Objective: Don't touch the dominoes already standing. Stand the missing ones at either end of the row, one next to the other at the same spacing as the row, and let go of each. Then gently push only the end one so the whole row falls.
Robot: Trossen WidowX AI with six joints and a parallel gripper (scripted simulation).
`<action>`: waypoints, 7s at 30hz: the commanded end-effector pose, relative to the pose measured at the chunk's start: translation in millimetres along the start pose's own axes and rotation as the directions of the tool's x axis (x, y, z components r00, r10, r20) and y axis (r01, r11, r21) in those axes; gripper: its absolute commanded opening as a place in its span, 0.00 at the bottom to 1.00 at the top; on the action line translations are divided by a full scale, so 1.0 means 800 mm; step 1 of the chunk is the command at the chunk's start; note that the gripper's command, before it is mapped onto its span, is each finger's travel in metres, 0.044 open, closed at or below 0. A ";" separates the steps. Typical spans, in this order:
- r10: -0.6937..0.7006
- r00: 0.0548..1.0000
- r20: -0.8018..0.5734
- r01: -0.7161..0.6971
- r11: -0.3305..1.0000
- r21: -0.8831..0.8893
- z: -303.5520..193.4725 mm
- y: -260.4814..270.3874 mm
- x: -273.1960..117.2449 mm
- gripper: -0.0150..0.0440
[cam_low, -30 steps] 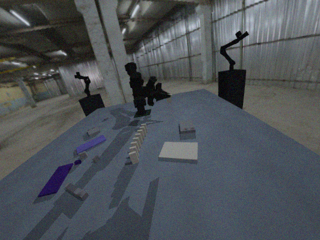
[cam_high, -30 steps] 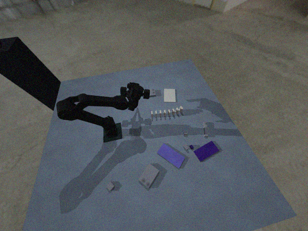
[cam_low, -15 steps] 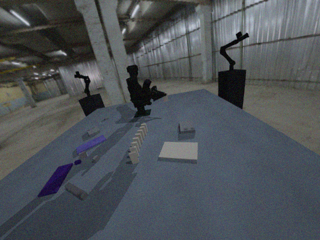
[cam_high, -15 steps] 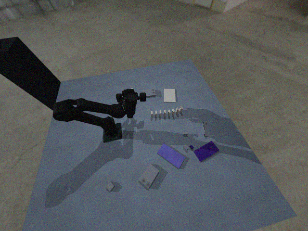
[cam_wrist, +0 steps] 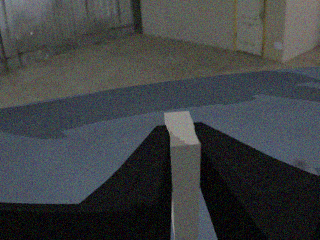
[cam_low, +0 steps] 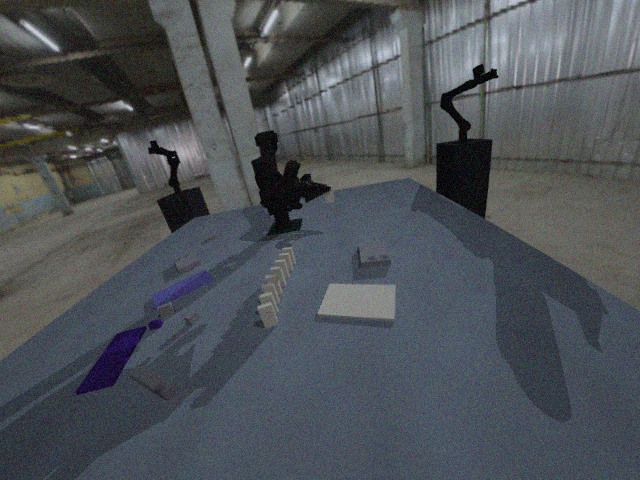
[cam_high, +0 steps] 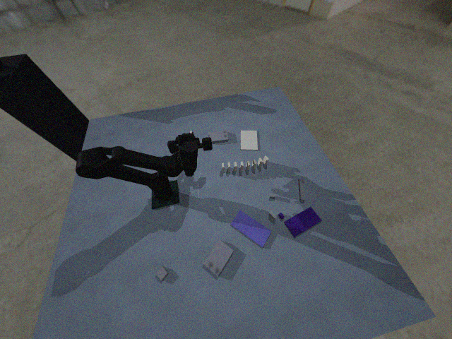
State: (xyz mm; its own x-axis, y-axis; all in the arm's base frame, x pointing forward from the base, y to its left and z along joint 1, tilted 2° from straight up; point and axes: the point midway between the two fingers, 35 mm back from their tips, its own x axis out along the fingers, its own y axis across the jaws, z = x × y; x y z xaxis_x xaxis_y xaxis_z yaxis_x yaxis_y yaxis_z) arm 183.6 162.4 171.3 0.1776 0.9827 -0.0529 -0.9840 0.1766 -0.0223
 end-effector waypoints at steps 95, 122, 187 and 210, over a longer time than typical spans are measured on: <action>0.006 0.998 -0.062 -0.008 0.999 -0.034 -0.140 0.005 0.023 0.88; -0.054 0.942 -0.331 0.221 0.843 0.490 -0.089 -0.055 0.070 1.00; 0.002 0.104 -0.995 0.995 0.010 0.104 -0.121 0.001 0.053 1.00; 0.002 0.104 -0.995 0.995 0.010 0.104 -0.126 0.001 0.053 0.44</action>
State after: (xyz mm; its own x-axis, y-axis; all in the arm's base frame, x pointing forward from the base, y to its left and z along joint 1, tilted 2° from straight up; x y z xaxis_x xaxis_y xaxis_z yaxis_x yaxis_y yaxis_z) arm 191.4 199.4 69.8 0.0277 0.0514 -0.9983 0.1620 0.9852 0.0552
